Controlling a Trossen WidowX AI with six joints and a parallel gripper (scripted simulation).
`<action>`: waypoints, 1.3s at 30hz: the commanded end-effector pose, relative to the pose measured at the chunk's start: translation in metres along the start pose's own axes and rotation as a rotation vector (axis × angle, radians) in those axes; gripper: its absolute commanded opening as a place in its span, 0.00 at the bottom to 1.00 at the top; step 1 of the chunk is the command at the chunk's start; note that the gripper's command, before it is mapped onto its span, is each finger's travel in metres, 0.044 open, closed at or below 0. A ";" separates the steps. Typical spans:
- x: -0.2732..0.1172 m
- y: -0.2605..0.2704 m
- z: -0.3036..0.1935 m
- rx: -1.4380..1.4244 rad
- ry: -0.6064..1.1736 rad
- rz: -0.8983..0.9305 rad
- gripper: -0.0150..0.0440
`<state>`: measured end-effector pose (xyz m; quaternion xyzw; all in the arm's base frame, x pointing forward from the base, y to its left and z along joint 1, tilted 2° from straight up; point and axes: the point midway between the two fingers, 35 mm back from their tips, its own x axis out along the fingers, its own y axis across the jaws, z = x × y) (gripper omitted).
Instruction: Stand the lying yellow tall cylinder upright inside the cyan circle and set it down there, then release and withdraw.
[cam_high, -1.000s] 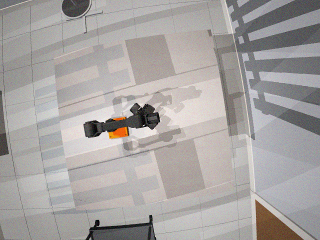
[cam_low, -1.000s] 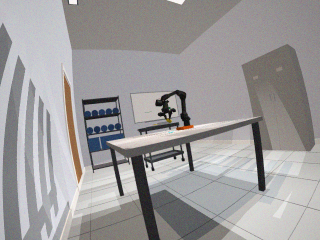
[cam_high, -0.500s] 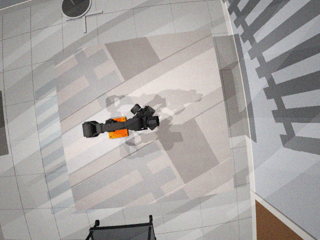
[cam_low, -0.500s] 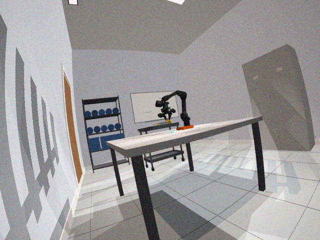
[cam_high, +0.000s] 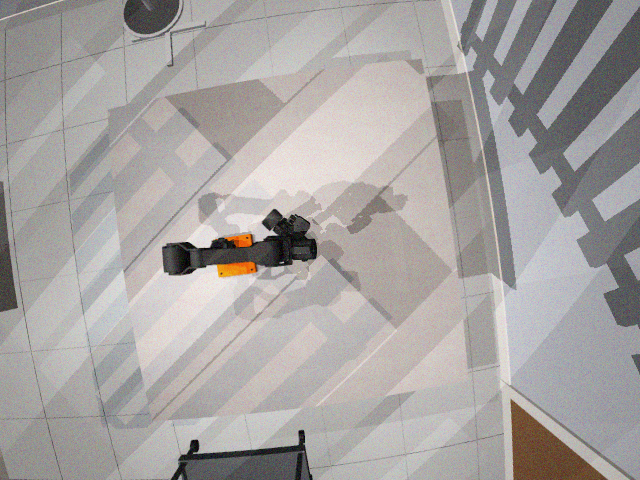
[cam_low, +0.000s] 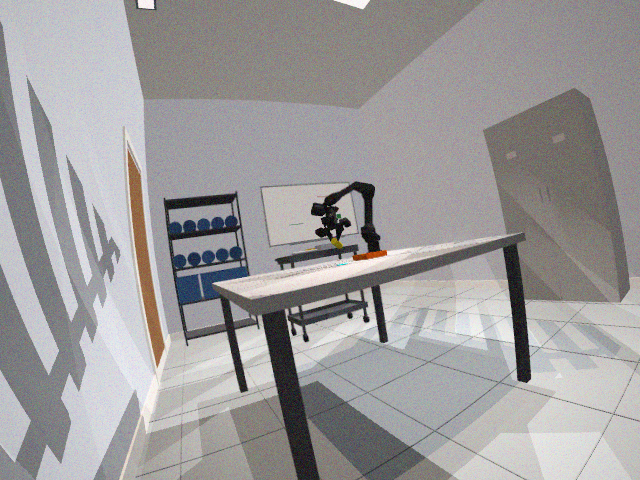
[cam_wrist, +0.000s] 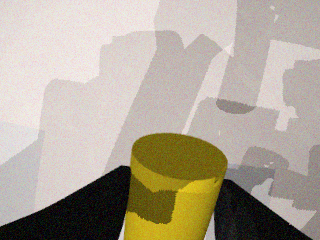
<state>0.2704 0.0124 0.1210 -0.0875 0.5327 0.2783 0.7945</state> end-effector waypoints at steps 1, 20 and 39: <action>-0.001 -0.001 0.000 0.000 -0.036 0.003 0.43; 0.001 -0.005 0.001 0.015 -0.177 0.024 0.43; -0.001 -0.009 0.000 0.018 -0.316 0.038 0.43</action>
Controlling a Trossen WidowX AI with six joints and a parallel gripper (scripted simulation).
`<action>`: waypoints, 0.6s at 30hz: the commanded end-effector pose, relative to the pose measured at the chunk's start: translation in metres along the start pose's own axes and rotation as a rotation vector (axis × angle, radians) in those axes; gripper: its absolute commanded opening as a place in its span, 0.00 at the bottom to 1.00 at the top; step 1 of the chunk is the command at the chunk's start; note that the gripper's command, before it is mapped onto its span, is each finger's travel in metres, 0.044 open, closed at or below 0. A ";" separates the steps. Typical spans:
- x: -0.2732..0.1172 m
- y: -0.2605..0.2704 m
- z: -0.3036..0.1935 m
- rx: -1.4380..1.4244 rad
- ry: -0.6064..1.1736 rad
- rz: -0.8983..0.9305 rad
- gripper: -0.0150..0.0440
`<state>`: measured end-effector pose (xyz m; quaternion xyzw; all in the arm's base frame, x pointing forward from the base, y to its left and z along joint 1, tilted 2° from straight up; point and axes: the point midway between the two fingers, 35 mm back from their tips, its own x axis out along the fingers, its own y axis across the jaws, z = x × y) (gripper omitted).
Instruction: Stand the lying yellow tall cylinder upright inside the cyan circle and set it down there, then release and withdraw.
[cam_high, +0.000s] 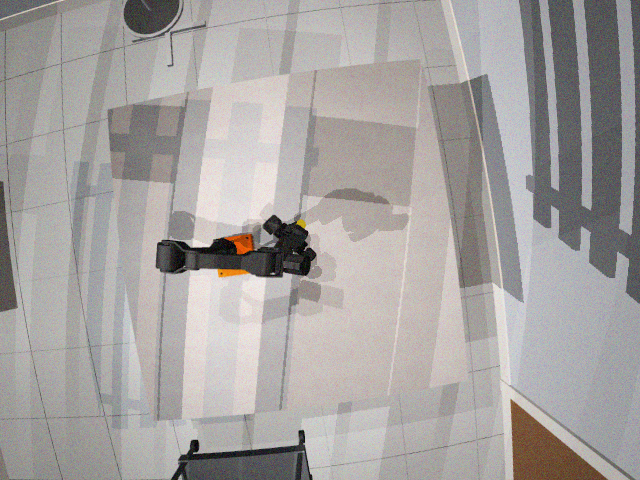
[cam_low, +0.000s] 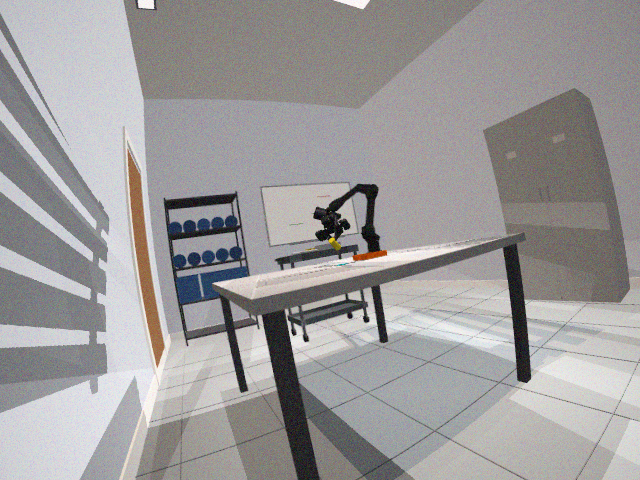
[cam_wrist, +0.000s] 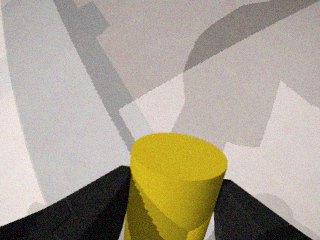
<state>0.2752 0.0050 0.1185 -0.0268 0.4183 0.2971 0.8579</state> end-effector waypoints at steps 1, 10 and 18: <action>-0.002 0.000 0.001 -0.007 -0.035 0.000 0.43; -0.004 -0.002 0.000 -0.012 -0.100 0.006 0.43; -0.006 -0.002 0.000 -0.018 -0.156 0.009 0.43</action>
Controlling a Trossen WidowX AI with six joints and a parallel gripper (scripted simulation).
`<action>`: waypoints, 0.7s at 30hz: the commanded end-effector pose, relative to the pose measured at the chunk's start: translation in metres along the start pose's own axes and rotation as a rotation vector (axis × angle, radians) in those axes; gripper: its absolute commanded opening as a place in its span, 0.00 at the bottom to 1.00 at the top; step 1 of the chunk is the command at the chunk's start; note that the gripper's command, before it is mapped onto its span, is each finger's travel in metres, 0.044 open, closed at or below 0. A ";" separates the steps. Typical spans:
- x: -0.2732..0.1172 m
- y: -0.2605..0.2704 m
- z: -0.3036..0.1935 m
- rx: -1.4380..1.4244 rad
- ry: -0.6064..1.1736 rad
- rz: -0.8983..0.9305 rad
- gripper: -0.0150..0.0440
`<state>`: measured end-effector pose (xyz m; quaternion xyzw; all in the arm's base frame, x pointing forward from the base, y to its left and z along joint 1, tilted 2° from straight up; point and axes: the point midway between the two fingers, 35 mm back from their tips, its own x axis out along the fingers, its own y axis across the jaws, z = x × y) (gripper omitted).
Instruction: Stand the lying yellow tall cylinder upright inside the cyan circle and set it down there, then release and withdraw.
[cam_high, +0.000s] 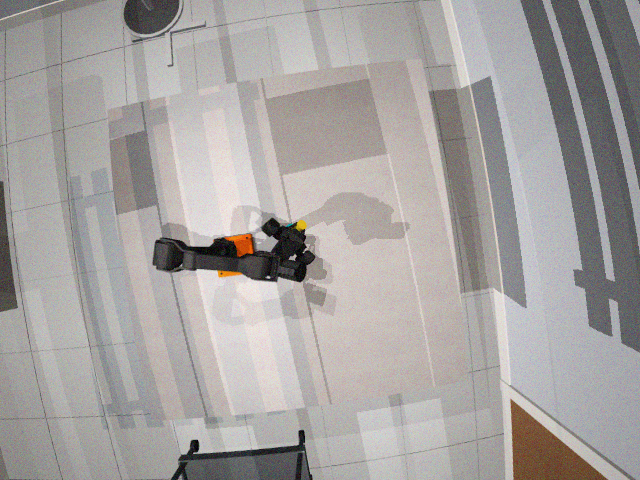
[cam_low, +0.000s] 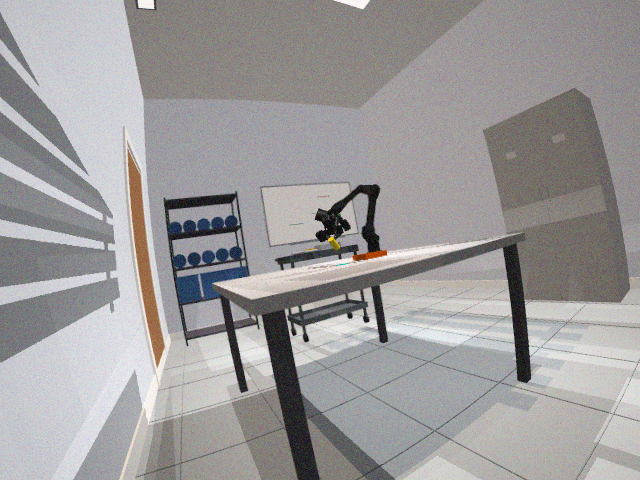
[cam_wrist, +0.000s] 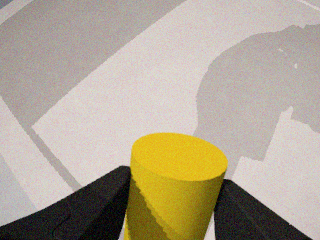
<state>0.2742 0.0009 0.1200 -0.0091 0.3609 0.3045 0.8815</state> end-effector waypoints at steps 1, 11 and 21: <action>-0.002 0.000 0.001 -0.011 -0.034 0.000 0.43; -0.005 0.000 0.000 -0.023 -0.103 0.003 0.43; -0.009 0.000 -0.001 -0.038 -0.171 0.006 0.43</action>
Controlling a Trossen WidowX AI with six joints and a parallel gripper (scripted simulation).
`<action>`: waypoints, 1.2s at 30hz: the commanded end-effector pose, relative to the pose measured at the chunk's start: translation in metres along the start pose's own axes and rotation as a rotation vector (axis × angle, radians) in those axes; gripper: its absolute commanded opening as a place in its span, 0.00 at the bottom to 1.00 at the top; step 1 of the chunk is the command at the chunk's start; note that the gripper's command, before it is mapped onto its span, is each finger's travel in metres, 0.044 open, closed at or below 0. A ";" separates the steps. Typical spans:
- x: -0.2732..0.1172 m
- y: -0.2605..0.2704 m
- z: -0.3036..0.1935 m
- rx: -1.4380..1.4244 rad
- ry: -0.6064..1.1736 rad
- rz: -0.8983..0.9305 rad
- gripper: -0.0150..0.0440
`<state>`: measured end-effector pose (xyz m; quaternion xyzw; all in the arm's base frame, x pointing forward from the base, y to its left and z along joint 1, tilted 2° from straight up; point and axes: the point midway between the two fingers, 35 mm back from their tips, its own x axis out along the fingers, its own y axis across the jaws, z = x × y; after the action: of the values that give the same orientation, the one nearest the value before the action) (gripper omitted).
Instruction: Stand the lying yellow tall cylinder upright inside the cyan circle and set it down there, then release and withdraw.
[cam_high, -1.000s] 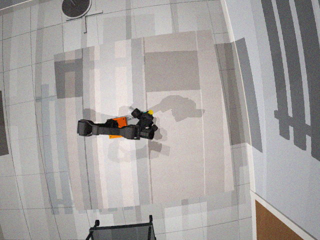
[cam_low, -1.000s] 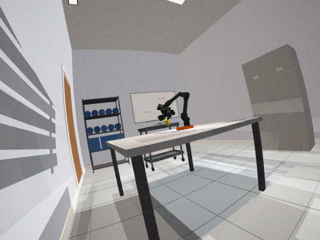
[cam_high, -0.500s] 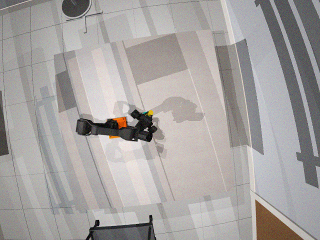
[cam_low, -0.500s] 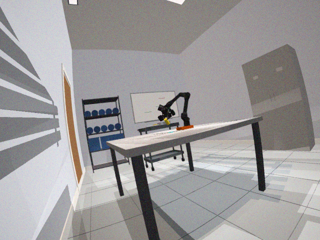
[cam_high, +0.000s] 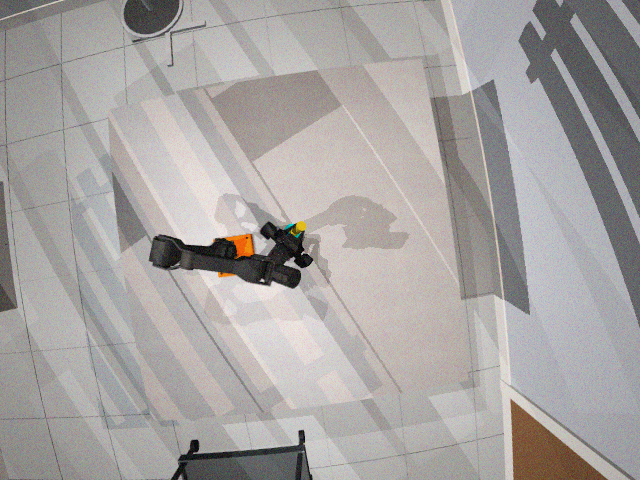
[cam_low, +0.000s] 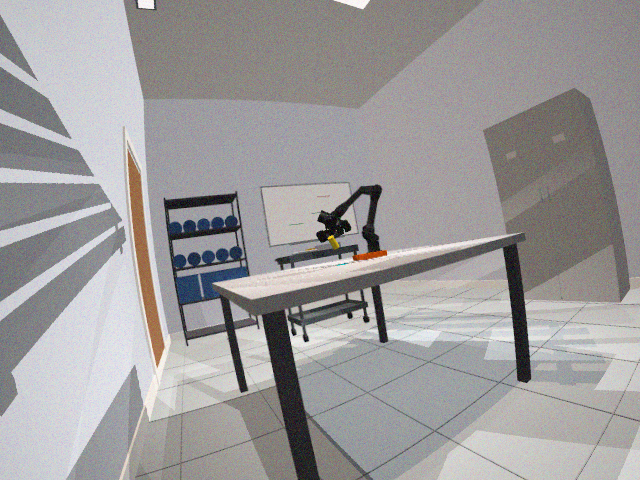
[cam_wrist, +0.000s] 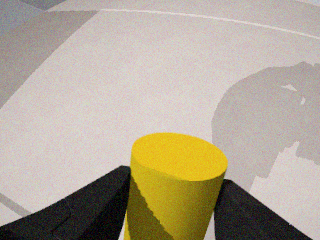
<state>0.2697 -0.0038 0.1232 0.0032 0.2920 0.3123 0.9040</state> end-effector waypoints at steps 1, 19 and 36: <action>-0.003 0.001 0.001 -0.015 -0.032 -0.001 0.43; -0.011 0.003 -0.001 -0.053 -0.149 0.004 0.43; -0.020 0.007 -0.004 -0.098 -0.253 0.007 0.43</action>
<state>0.2535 -0.0095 0.1302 0.0039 0.1730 0.3251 0.9297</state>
